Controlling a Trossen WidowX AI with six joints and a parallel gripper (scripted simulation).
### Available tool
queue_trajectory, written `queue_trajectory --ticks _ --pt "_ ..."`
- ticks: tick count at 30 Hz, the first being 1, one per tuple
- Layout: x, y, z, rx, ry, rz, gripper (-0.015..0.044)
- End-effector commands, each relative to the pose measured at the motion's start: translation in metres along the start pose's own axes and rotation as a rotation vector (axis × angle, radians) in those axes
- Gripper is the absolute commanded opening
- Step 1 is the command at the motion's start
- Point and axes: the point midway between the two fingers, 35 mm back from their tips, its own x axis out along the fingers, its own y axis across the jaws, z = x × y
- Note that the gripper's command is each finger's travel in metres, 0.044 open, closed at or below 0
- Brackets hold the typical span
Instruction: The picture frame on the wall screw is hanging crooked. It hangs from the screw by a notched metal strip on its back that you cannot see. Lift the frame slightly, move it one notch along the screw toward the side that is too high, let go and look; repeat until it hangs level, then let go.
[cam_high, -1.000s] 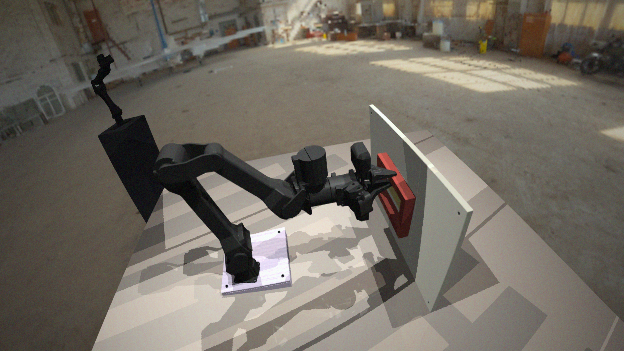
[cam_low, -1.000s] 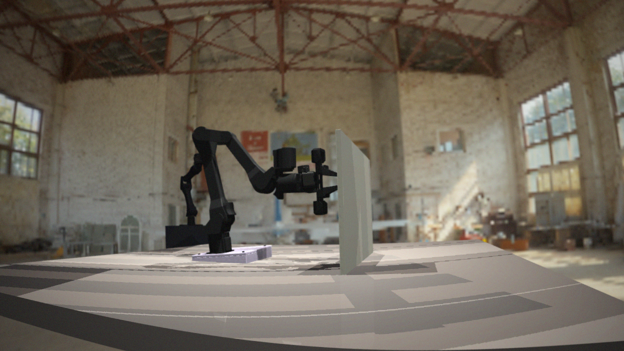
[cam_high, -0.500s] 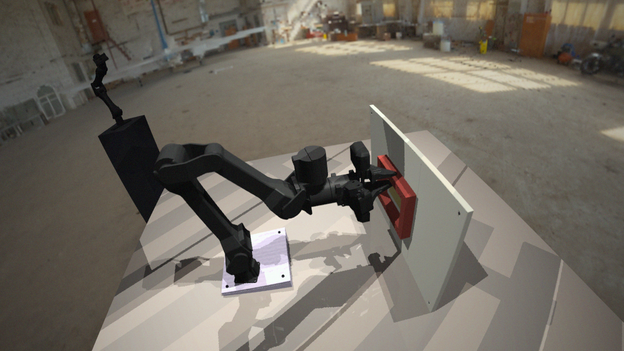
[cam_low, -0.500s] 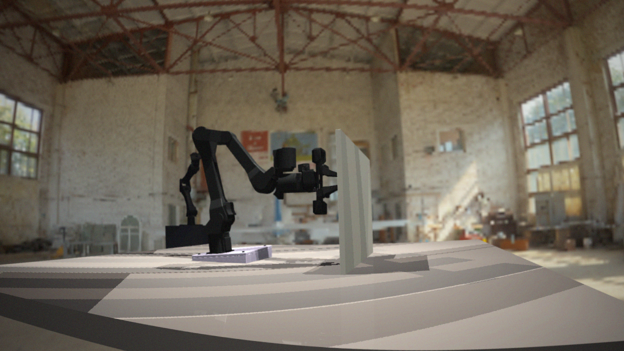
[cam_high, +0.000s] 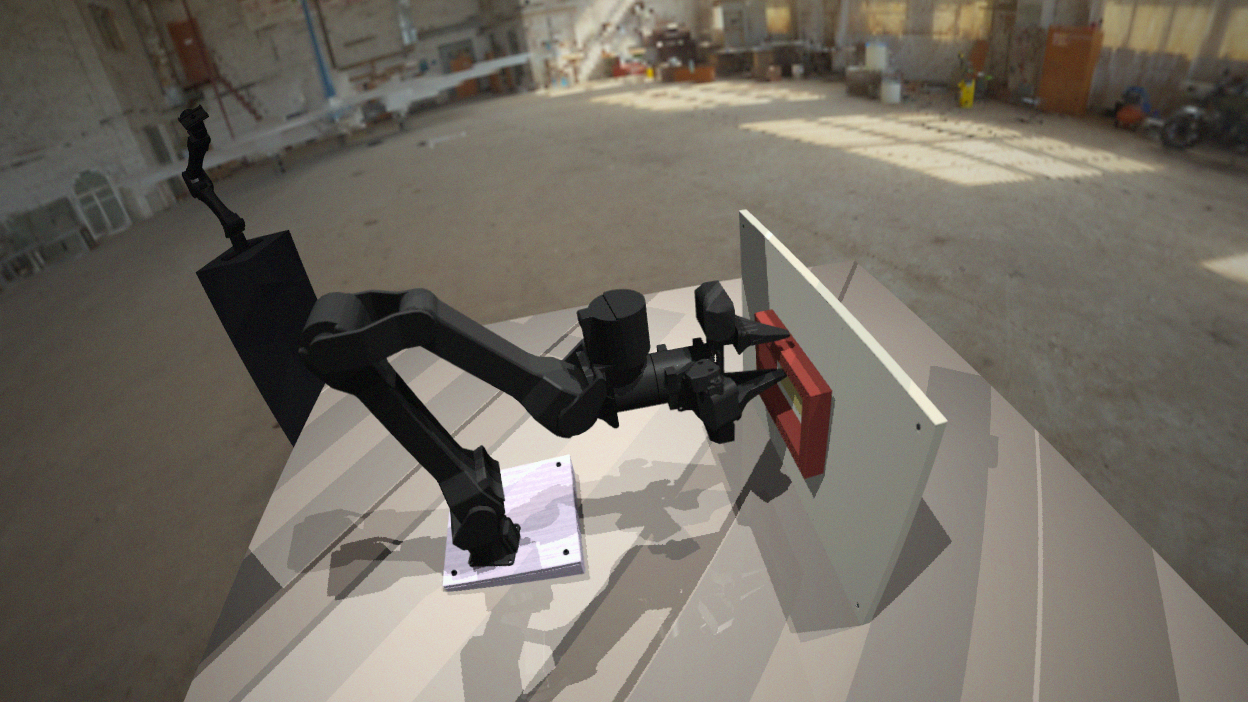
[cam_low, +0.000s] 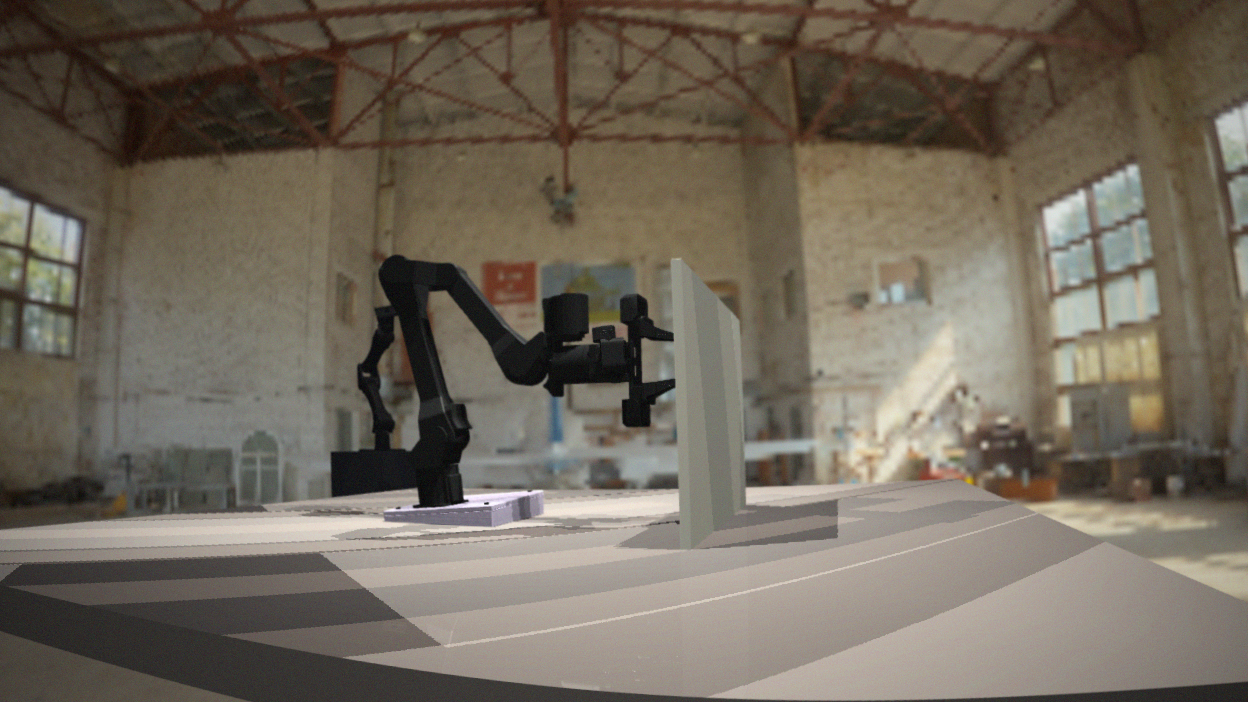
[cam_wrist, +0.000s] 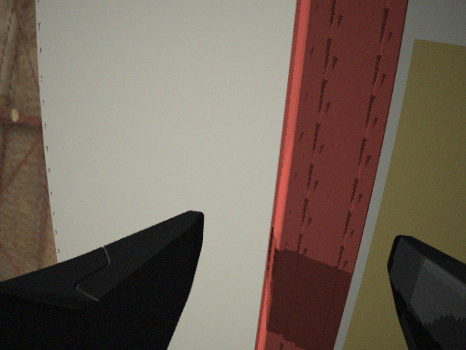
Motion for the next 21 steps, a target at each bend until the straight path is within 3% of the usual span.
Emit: queue_trajectory --ticks 1,10,16,21 --pt "-0.023 0.003 -0.001 0.037 -0.003 -0.001 0.0260" --pt "-0.090 -0.006 0.000 0.155 -0.005 0.000 0.0260" --pt "-0.090 0.000 -0.001 0.154 -0.001 0.013 0.0260" --pt "-0.114 0.016 -0.007 0.159 -0.002 0.006 0.0260"
